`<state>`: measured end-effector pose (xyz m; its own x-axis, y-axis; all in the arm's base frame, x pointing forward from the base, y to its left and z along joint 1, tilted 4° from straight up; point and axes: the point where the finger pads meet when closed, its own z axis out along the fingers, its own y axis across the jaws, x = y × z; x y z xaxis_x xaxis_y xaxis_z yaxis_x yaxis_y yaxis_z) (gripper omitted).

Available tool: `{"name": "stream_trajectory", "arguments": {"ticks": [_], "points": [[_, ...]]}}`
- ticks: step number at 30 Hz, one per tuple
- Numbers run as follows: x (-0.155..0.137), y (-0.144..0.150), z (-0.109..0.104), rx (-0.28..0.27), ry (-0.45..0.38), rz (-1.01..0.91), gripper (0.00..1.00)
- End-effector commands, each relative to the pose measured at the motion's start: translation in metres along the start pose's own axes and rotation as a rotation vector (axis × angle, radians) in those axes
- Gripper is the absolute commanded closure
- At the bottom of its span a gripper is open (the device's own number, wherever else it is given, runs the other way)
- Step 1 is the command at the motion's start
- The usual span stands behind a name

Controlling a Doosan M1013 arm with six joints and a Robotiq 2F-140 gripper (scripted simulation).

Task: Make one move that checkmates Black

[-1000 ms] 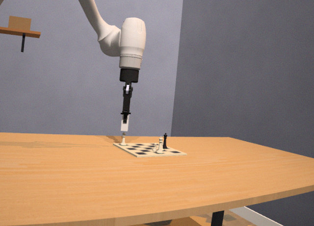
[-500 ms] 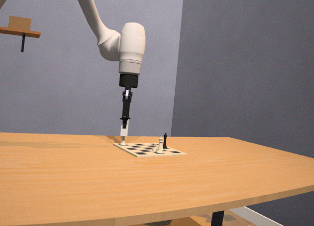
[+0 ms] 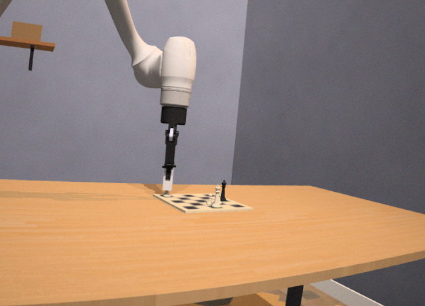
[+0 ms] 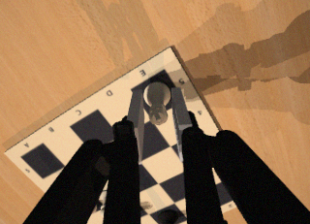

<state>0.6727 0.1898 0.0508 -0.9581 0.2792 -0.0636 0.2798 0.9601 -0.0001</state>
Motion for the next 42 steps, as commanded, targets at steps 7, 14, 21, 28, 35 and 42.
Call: {"name": "stream_trajectory", "arguments": {"ticks": [7, 14, 21, 28, 35, 42], "points": [[0.0, 0.0, -0.0001, 0.0, 0.0, 0.0, 0.75], [0.0, 0.0, -0.0001, 0.0, 0.0, 0.0, 0.75], [0.0, 0.0, -0.0001, 0.0, 0.0, 0.0, 0.75], [0.0, 0.0, -0.0001, 0.0, 0.0, 0.0, 0.75], [0.0, 0.0, -0.0001, 0.0, 0.0, 0.0, 1.0], [0.0, 0.0, -0.0001, 0.0, 0.0, 0.0, 1.0]]}}
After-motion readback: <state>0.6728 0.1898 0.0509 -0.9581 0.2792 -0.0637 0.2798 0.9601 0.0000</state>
